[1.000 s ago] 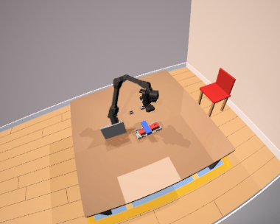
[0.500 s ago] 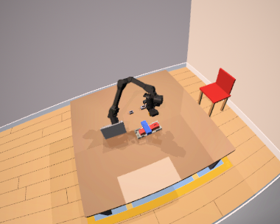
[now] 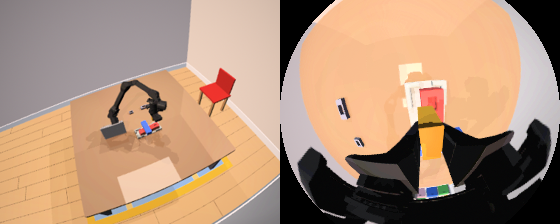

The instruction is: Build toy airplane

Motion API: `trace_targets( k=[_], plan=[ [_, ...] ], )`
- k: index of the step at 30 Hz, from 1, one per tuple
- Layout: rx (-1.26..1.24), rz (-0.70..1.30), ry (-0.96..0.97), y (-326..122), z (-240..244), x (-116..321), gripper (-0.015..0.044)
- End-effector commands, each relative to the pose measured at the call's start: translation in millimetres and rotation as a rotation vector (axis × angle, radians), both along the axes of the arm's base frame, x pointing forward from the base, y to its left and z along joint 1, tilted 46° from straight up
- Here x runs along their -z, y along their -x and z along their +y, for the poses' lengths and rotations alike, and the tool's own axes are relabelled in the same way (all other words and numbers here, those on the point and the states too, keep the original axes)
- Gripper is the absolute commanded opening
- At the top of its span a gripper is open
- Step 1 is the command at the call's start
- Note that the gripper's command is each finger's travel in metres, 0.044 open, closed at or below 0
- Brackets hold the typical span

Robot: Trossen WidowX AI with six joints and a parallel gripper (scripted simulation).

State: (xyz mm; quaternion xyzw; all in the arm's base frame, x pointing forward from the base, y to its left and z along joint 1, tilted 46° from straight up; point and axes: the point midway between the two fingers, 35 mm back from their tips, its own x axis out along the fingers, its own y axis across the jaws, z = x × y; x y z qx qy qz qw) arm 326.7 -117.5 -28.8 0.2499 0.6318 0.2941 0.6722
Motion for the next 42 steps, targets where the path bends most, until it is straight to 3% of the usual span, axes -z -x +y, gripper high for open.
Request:
trace_targets(
  k=[1,5,8,42],
  plan=[
    [-0.009,-0.008,0.002,-3.0,-5.9,14.0,0.0000],
    [-0.012,-0.010,-0.002,-3.5,-8.1,21.6,0.0000],
    [-0.012,-0.010,-0.002,-3.7,-8.1,21.0,0.0065],
    [-0.012,-0.010,-0.002,-4.3,-7.4,23.7,0.0065]
  ],
)
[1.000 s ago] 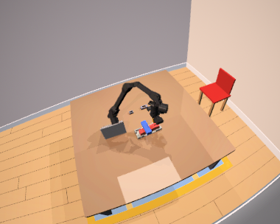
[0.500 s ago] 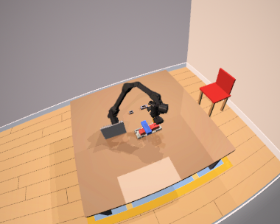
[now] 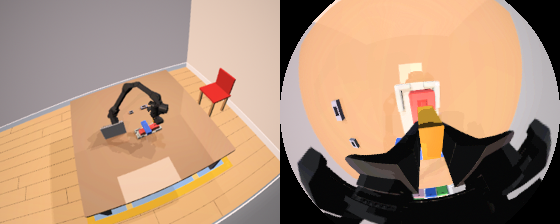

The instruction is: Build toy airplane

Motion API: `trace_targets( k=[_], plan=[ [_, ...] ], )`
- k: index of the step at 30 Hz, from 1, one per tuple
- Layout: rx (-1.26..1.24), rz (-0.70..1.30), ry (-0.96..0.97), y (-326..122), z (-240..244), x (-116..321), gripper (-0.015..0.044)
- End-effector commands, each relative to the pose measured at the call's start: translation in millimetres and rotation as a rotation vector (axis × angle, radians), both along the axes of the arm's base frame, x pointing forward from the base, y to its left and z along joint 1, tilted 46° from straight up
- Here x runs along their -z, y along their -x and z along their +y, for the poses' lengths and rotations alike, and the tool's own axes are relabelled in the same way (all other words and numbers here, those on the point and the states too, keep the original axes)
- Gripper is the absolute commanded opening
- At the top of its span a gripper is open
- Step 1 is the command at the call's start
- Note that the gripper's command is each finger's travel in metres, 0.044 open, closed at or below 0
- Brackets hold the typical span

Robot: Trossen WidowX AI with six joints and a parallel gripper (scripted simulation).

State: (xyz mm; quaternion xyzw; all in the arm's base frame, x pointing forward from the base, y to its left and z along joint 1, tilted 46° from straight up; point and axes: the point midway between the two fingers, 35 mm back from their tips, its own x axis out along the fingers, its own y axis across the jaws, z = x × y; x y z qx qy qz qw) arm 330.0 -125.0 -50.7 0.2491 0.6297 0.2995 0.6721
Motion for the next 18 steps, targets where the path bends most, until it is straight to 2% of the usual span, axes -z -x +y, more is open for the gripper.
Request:
trace_targets(
  k=[1,18],
  plan=[
    [-0.004,-0.004,0.005,-1,1,3,0.0065],
    [-0.004,-0.005,0.005,-2,21,22,0.0065]
  ],
)
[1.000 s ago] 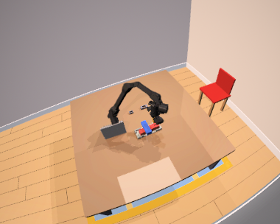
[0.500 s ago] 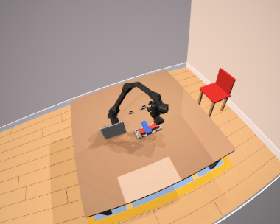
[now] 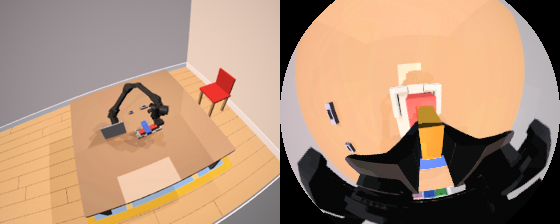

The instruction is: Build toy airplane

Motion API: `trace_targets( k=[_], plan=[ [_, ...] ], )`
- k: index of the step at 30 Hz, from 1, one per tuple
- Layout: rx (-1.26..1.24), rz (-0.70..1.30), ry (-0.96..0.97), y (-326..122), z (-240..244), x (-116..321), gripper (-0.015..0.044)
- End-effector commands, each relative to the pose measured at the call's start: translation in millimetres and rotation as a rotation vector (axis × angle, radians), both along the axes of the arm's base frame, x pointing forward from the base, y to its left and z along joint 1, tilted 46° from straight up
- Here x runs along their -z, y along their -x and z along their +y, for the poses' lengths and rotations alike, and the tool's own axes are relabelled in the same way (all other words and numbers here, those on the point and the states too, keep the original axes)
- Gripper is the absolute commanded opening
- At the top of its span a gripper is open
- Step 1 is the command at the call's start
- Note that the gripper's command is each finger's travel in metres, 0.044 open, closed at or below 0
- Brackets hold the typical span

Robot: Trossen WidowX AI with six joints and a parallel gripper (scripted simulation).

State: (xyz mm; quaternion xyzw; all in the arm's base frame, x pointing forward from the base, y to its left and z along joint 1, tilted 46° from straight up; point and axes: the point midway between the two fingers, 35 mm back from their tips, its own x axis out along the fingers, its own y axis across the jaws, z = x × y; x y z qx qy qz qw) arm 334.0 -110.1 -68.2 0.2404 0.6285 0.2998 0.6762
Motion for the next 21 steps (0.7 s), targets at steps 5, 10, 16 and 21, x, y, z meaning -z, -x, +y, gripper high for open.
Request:
trace_targets(
  k=[5,10,16,21],
  plan=[
    [0.004,0.007,-0.009,2.0,11.5,10.0,0.0065],
    [0.004,0.007,-0.009,2.0,12.2,10.6,0.0065],
    [0.004,0.007,-0.009,1.9,12.2,10.5,0.0065],
    [0.004,0.007,-0.009,2.2,12.4,11.0,0.0065]
  ],
)
